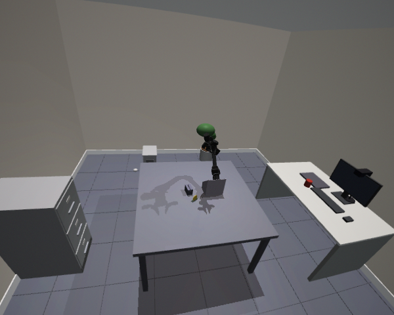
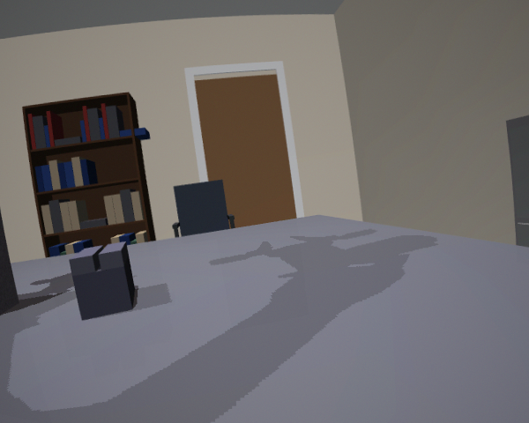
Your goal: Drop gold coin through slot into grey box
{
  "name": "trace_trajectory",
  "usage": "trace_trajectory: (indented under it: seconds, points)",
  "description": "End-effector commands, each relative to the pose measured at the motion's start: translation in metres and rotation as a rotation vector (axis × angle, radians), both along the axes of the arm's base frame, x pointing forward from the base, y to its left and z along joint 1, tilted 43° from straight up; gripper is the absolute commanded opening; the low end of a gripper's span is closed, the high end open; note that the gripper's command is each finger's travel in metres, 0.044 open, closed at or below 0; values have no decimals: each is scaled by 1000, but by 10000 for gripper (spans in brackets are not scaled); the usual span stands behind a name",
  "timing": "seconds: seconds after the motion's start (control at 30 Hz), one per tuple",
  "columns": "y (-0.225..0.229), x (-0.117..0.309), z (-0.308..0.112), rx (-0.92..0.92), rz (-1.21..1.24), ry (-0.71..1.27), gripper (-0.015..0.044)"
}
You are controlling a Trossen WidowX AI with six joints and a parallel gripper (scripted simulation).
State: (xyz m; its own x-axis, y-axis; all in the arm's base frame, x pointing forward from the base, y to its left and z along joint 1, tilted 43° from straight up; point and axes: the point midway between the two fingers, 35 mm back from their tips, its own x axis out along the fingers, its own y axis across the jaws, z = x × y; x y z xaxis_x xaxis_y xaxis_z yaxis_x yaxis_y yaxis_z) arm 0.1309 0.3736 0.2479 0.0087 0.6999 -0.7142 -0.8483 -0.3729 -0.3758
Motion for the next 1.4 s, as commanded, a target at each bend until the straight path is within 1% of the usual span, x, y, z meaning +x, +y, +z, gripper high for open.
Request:
trace_trajectory:
  seconds: [0.0, 0.1, 0.2, 0.47, 0.67, 0.8, 0.9, 0.97, 1.3, 1.37]
  points:
    - [-11, 31, -50, -151, -163, 35, 161]
    - [-18, 45, -71, -214, -248, 56, 161]
    - [-34, 68, -107, -323, -410, 95, 161]
    - [-108, 119, -205, -631, -901, 163, 161]
    - [-171, 130, -261, -827, -1224, 165, 161]
    - [-215, 132, -291, -953, -1416, 120, 161]
    - [-260, 128, -313, -1071, -1586, 50, 161]
    - [-280, 125, -322, -1121, -1655, 10, 161]
    - [-290, 125, -316, -1128, -1663, 4, 161]
    - [-297, 126, -325, -1128, -1663, 4, 161]
